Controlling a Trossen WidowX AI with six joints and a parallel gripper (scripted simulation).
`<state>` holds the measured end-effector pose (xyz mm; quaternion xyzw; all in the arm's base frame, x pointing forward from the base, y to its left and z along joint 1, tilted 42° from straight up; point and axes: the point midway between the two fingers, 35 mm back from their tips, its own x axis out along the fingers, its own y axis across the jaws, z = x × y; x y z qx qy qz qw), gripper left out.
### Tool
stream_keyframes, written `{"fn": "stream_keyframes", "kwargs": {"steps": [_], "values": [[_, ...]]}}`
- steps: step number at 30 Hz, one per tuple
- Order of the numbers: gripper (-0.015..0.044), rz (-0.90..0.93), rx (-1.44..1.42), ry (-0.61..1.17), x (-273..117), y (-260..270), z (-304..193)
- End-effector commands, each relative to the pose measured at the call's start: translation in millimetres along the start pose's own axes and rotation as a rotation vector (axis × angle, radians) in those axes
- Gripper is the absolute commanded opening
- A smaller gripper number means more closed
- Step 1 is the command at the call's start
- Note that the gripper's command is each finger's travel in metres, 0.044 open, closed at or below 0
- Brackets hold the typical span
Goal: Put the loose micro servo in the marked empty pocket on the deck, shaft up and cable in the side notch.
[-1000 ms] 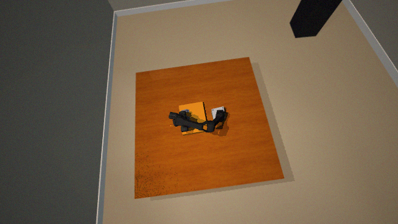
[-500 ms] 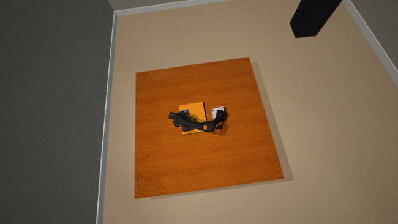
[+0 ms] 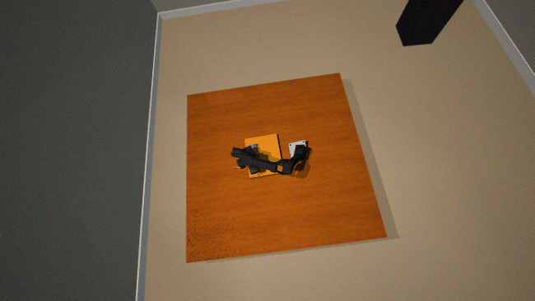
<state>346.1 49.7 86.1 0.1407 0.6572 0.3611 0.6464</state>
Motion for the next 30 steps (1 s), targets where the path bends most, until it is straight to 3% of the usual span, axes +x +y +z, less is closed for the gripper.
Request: {"fn": "stream_keyframes", "kwargs": {"steps": [1,30], "values": [[0.0,0.002,-0.013,-0.007,-1,3,2],[0.0,0.002,-0.013,-0.007,11,3,2]]}}
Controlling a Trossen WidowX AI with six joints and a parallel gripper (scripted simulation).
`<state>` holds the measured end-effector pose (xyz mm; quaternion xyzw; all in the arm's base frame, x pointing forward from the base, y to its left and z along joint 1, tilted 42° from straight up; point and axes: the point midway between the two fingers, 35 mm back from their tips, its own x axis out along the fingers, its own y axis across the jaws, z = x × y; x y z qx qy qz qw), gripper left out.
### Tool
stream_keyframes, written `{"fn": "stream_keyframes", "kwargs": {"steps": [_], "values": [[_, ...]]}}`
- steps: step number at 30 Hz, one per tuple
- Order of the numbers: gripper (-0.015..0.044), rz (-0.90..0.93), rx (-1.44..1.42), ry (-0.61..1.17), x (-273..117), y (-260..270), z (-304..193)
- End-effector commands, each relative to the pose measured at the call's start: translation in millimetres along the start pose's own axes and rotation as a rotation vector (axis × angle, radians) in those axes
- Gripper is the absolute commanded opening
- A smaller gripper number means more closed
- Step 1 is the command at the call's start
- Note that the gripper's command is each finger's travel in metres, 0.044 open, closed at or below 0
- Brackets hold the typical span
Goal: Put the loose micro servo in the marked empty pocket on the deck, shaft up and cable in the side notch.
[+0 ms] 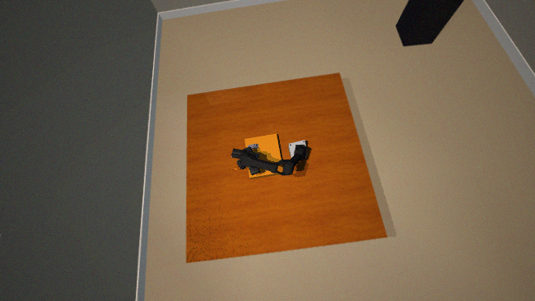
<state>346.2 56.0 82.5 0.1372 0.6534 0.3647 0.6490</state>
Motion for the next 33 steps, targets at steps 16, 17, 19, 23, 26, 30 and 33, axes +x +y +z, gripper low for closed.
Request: {"fn": "stream_keyframes", "kwargs": {"steps": [16,17,19,23,26,30,33], "values": [[0.0,0.003,0.0,-0.002,14,1,1],[0.0,0.003,0.0,-0.002,15,1,1],[0.0,0.003,0.0,-0.002,17,1,1],[0.0,0.003,0.0,-0.002,21,1,1],[0.0,0.004,0.0,-0.002,24,1,1],[0.0,0.004,0.0,-0.003,28,1,1],[0.0,0.004,0.0,-0.003,31,1,1]]}}
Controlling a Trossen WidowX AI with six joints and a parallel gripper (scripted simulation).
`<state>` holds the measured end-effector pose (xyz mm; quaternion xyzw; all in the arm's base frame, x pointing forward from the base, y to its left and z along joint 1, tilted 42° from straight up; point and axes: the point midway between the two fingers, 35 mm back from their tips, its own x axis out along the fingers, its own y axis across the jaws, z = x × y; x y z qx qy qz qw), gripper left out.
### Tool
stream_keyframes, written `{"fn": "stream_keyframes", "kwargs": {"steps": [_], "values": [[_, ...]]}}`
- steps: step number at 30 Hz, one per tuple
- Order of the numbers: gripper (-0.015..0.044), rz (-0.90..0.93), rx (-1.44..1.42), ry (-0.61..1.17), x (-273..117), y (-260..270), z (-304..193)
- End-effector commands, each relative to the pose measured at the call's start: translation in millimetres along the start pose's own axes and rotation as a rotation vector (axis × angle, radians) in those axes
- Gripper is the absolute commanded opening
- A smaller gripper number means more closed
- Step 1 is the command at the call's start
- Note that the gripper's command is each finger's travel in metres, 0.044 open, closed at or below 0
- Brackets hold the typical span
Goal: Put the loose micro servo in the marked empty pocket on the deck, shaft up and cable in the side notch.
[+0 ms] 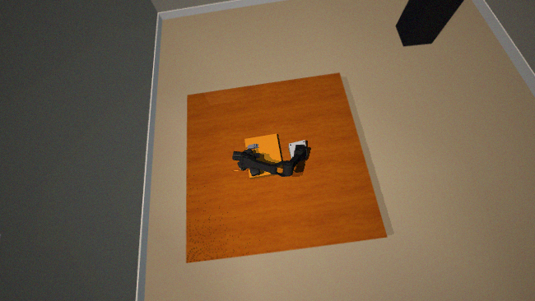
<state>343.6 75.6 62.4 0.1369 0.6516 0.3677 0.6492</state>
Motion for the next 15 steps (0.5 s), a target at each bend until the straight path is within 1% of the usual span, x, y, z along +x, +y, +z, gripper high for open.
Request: {"fn": "stream_keyframes", "kwargs": {"steps": [1,14,15], "values": [[0.0,0.0,0.005,-0.001,4,0,0],[0.0,0.0,0.005,-0.001,15,0,0],[0.0026,0.0,0.005,-0.001,13,0,0]]}}
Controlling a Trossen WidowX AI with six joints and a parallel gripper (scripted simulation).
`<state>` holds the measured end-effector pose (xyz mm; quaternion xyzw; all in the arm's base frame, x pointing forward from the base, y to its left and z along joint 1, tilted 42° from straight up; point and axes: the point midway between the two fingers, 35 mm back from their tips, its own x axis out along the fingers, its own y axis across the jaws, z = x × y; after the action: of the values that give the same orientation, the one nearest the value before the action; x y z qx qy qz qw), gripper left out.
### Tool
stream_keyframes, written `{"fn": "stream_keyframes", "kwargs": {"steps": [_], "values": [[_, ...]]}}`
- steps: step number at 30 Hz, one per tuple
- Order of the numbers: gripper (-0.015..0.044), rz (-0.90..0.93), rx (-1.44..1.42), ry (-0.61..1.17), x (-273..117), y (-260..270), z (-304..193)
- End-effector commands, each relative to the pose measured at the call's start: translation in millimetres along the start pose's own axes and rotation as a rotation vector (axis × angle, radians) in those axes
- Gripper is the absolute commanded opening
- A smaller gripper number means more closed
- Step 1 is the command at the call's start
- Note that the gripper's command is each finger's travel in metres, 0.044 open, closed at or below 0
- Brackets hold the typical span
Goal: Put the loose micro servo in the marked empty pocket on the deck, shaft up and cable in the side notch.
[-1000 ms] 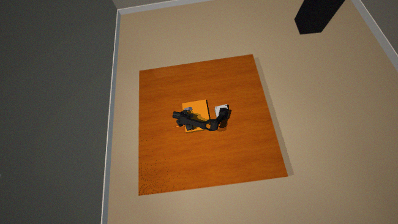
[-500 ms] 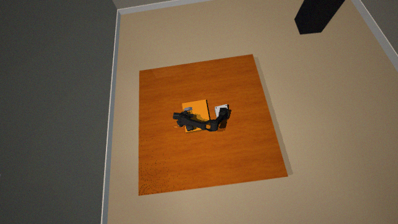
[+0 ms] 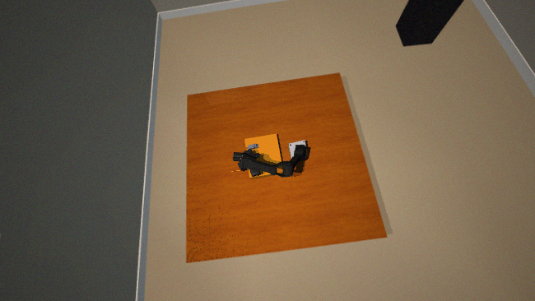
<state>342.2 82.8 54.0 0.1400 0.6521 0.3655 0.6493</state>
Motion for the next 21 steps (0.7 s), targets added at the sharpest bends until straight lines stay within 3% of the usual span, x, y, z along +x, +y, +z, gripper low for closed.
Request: {"fn": "stream_keyframes", "kwargs": {"steps": [1,6,21], "values": [[0.0053,-0.001,-0.002,0.001,0,0,0],[0.0184,-0.001,-0.002,0.001,0,0,0],[0.0187,-0.002,-0.002,0.002,-35,3,-1]]}}
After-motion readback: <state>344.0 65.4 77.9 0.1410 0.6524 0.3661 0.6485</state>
